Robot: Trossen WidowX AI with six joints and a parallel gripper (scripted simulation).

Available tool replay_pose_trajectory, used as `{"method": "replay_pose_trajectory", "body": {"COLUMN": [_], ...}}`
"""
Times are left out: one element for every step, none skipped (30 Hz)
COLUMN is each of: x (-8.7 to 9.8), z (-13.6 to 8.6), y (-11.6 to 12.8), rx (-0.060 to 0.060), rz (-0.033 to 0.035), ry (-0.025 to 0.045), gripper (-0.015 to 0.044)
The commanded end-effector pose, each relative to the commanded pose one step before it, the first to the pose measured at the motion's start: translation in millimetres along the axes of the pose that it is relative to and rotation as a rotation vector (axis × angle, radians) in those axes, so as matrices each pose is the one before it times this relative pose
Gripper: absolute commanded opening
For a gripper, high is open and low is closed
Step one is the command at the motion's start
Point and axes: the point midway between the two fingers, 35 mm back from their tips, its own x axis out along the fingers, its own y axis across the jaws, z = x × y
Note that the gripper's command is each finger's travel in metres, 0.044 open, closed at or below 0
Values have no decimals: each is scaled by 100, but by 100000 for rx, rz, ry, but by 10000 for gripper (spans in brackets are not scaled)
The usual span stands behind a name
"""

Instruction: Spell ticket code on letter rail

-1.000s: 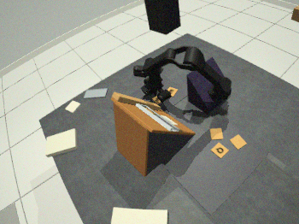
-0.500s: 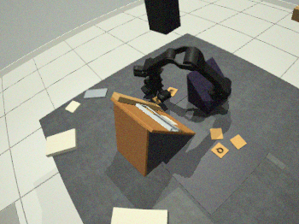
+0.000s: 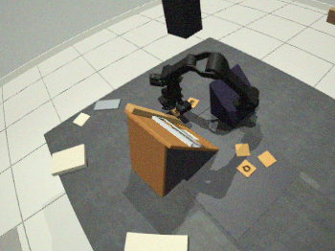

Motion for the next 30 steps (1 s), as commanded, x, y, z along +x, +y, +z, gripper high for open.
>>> {"method": "replay_pose_trajectory", "body": {"x": [188, 0, 0, 0, 0, 0, 0, 0, -93, 93, 0, 0, 0, 0, 0, 0, 0, 0, 0, 0, 0, -114, -250, -129, -95, -47, -44, -53, -53, -52], "z": [-62, 0, 0, 0, 0, 0, 0, 0, 30, -30, 0, 0, 0, 0, 0, 0, 0, 2, 6, 0, 0, 11, 23, 9, -24, -36, -27, -14, -10, -8], "y": [27, 0, 0, 0, 0, 0, 0, 0, -13, 13, 0, 0, 0, 0, 0, 0, 0, -25, -22, 0, 0, 4, 10, -8, 11, 17, 2, -1, 4, 2], "rx": [461, 0, 0, 0, 0, 0, 0, 0, -229, 229, 0, 0, 0, 0, 0, 0, 0, -1, 0, 0, 0, 1, 2, 1, 2, 2, 2, 1, 1, 1], "rz": [494, 0, 0, 0, 0, 0, 0, 0, -245, 245, 0, 0, 0, 0, 0, 0, 0, -2, -2, 0, 0, -3, -7, -5, -3, -1, -2, -2, -2, -2], "ry": [24, 0, 0, 0, 0, 0, 0, 0, -11, 11, 0, 0, 0, 0, 0, 0, 0, -1, -1, 0, 0, 1, 1, 1, 2, 2, 2, 1, 1, 1], "gripper": [340, 340, 340, 340, 340, 340, 340, 340, 314, 307, 300, 294, 287, 280, 274, 267, 260, 254, 247, 240, 234, 208, 181, 155, 129, 103, 76, 50, 24, 0]}}
